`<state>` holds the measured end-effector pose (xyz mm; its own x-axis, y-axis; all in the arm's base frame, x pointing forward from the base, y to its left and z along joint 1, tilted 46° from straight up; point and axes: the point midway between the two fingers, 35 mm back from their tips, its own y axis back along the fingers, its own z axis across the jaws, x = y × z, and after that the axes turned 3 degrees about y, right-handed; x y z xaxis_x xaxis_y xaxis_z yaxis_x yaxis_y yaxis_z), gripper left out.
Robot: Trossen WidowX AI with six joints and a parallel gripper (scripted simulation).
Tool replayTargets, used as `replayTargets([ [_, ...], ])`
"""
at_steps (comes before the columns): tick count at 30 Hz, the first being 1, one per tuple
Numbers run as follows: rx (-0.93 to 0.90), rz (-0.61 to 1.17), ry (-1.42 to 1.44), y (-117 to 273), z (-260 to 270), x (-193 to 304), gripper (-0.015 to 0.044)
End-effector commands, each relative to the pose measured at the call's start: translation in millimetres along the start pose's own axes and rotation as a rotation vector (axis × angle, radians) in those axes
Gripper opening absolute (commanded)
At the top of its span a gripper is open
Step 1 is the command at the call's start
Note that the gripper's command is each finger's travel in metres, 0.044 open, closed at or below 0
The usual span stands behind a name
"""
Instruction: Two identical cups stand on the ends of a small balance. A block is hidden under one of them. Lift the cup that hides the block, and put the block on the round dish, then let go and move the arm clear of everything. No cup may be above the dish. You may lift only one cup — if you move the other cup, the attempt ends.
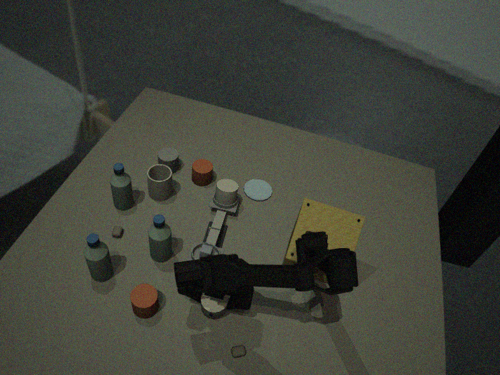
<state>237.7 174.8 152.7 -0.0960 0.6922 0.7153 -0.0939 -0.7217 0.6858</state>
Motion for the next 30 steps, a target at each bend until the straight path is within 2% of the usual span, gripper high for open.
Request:
replayTargets([
  [1, 0.0, -0.004, -0.005, -7, 0, -1, 0.0],
  [5, 0.0, -0.003, -0.005, -13, 0, -1, 0.0],
  [22, 0.001, -0.003, -0.002, 1, 1, -1, 0.044],
  [26, 0.001, -0.007, -0.005, 44, 0, -1, 0.044],
  [30, 0.001, -0.007, -0.005, 46, 0, -1, 0.044],
])
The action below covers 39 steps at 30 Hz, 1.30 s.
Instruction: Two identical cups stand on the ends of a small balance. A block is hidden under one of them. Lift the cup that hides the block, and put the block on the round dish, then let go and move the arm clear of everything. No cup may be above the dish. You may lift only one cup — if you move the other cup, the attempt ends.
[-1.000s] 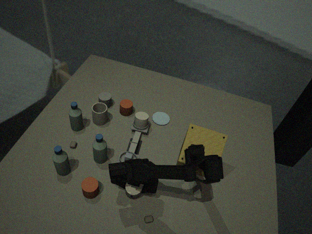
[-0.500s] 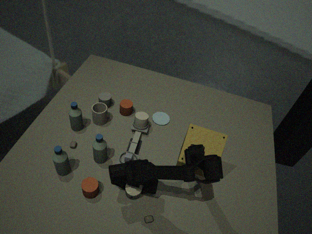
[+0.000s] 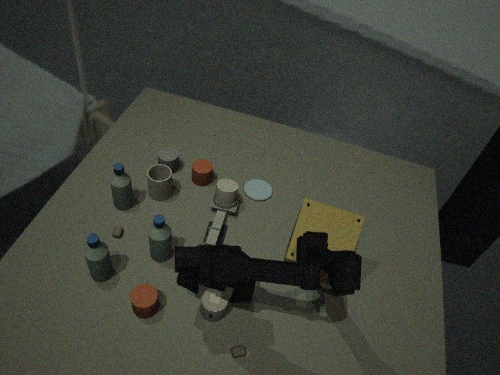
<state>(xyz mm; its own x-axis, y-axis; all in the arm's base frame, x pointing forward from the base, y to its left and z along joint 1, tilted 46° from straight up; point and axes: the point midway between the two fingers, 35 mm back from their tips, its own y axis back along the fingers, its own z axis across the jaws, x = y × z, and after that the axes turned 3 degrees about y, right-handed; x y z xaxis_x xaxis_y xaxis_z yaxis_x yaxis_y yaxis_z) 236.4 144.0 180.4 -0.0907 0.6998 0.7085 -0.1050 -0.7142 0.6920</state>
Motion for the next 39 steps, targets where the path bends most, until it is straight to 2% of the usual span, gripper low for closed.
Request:
replayTargets([
  [1, 0.011, 0.004, 0.0, 5, -3, 0, 0.044],
  [8, -0.054, -0.041, -0.02, 17, 18, -22, 0.026],
  [12, -0.044, -0.052, -0.018, 22, 26, -38, 0.026],
  [20, 0.012, -0.007, -0.002, 56, 48, -122, 0.026],
  [27, 0.012, -0.005, -0.001, 55, 48, -124, 0.026],
  [39, 0.012, -0.005, -0.001, 33, 48, -124, 0.026],
])
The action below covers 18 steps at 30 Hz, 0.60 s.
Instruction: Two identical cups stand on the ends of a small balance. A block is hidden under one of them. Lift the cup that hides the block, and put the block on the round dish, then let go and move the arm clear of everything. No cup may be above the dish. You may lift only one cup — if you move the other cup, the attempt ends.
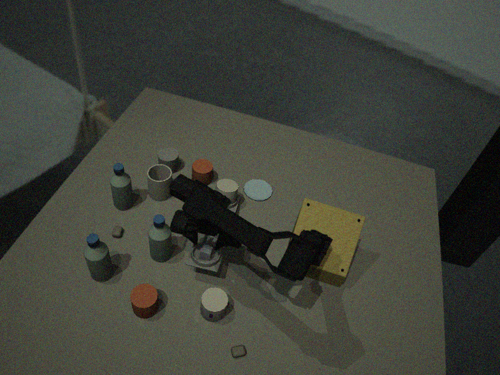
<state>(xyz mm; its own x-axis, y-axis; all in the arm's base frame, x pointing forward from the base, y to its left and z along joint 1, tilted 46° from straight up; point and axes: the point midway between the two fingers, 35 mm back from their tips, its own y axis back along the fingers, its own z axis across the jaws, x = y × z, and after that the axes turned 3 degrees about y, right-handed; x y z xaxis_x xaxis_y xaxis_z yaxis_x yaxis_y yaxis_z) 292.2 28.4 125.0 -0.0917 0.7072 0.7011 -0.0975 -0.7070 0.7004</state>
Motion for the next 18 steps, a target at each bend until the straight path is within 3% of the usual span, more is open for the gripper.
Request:
replayTargets([
  [1, 0.003, 0.006, -0.003, -7, -1, 1, 0.026],
  [18, 0.003, 0.008, -0.003, -34, -1, 2, 0.026],
])
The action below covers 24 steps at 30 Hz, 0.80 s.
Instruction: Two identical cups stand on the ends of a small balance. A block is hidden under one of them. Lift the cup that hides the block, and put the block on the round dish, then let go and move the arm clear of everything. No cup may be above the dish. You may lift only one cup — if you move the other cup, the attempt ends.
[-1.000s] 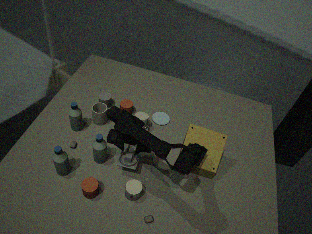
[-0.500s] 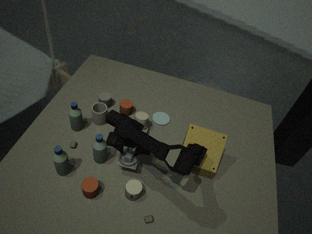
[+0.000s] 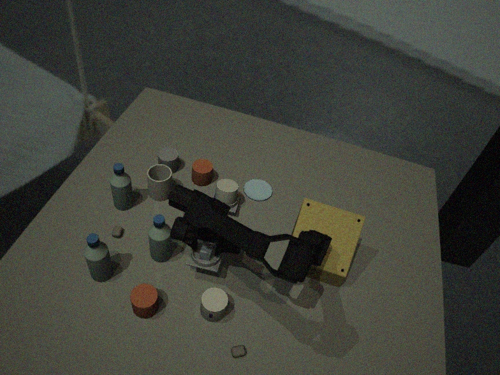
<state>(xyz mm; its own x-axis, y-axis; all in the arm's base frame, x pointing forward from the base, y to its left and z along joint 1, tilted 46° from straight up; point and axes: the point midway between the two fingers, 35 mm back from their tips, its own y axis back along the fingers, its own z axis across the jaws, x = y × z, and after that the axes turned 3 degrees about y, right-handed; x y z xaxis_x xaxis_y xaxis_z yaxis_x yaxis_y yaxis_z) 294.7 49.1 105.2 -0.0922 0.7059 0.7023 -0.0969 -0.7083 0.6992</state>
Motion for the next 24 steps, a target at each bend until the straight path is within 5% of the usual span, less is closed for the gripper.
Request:
replayTargets([
  [1, 0.002, 0.006, -0.003, -5, -1, 1, 0.026],
  [5, 0.002, 0.006, -0.003, -5, -1, 1, 0.0155],
  [13, 0.002, 0.006, -0.003, -5, -1, 1, 0.0102],
  [17, 0.002, 0.003, -0.003, 3, 0, 0, 0.0],
  [24, 0.003, -0.003, -0.004, 39, 3, -2, 0.0],
])
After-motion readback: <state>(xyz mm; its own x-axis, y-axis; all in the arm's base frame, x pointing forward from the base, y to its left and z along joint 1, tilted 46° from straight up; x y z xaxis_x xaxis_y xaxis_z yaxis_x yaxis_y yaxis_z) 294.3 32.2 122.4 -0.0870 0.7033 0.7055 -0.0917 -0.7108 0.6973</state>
